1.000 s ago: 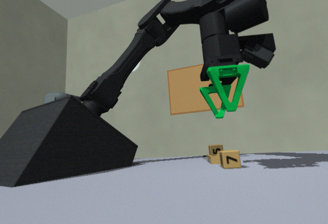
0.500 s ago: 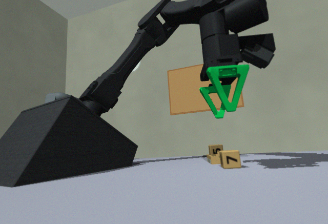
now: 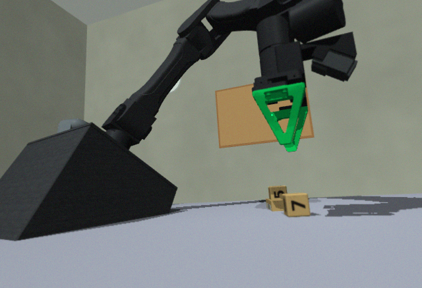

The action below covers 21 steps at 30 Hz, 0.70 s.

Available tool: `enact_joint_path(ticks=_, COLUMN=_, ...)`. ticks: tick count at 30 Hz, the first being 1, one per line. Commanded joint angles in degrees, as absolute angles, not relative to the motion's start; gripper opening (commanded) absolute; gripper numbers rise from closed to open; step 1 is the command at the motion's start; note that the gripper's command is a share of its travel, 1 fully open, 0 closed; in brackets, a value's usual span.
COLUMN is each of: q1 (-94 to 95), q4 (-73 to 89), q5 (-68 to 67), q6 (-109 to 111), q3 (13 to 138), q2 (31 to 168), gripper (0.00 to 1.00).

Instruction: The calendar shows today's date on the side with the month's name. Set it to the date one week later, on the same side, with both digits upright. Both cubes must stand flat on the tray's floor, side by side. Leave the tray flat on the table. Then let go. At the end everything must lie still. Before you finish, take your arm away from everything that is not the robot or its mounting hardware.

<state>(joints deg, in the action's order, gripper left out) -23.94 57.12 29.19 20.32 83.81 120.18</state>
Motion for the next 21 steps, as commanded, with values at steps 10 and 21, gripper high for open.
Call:
enact_joint_path(ticks=10, q1=-24.95, q4=56.07, q5=29.22, q6=-4.68, q3=84.95, q2=120.09, gripper=1.00)
enact_joint_path(ticks=21, q1=-24.72, q4=55.66, q5=29.24, q6=-26.73, q3=83.84, q2=120.72, gripper=1.00)
